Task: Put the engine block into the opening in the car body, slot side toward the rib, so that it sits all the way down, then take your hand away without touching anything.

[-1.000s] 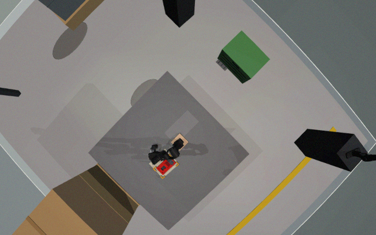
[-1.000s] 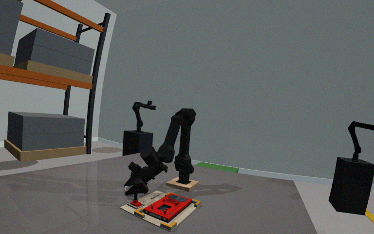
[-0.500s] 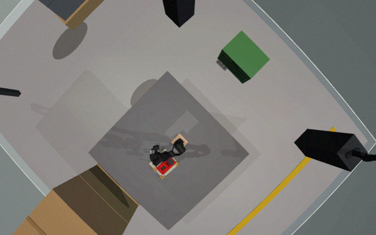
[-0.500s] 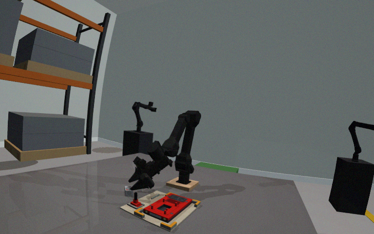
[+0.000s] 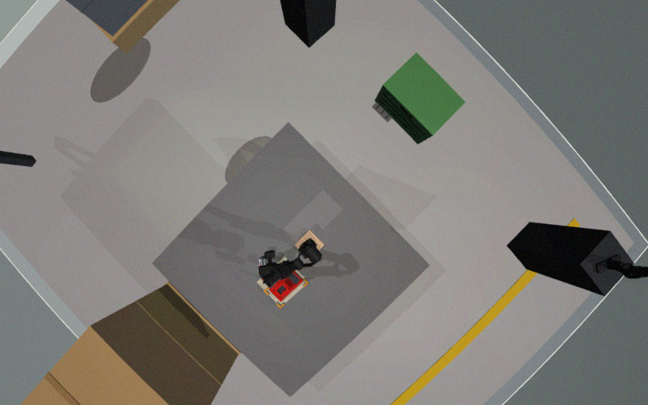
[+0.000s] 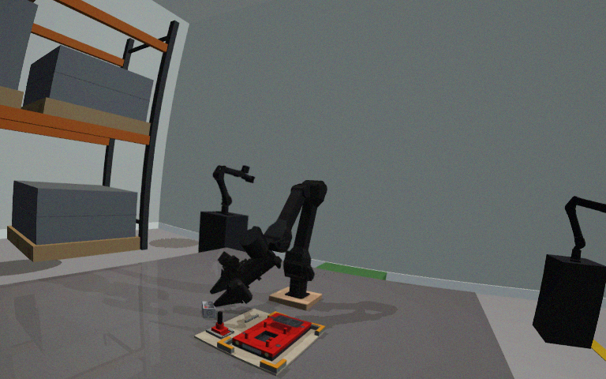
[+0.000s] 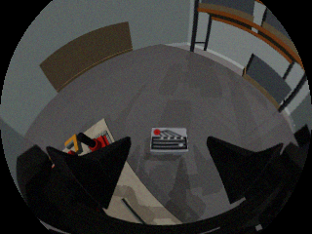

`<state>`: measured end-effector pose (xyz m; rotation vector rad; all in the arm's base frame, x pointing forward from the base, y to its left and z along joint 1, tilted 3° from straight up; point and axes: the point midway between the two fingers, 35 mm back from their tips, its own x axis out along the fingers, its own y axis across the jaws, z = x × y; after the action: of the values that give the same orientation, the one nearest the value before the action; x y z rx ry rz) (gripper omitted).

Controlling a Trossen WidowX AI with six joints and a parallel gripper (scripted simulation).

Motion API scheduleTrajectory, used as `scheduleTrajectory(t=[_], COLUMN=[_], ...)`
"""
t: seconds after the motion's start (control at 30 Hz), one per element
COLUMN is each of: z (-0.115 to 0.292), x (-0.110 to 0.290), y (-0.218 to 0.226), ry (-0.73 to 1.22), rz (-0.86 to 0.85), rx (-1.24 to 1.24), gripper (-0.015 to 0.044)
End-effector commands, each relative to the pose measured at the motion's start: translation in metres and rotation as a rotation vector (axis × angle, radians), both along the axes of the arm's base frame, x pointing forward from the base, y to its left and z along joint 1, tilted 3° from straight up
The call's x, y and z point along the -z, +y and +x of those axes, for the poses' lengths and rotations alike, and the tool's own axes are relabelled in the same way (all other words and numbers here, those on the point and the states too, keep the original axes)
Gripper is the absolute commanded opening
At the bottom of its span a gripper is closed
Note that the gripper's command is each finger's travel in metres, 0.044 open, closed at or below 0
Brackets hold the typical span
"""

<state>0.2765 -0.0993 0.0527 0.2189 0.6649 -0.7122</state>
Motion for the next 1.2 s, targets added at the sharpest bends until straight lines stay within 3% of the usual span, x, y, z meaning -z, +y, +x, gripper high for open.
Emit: scheduleTrajectory(t=[0.0,0.2,1.17], z=[0.001,0.002,0.024], x=[0.0,0.0,-0.002], y=[0.0,0.0,-0.012], ry=[-0.002,0.016,0.716], rz=[0.0,-0.006,-0.114], rx=[-0.002,-0.014,-0.674], gripper=[0.044,0.044,0.044])
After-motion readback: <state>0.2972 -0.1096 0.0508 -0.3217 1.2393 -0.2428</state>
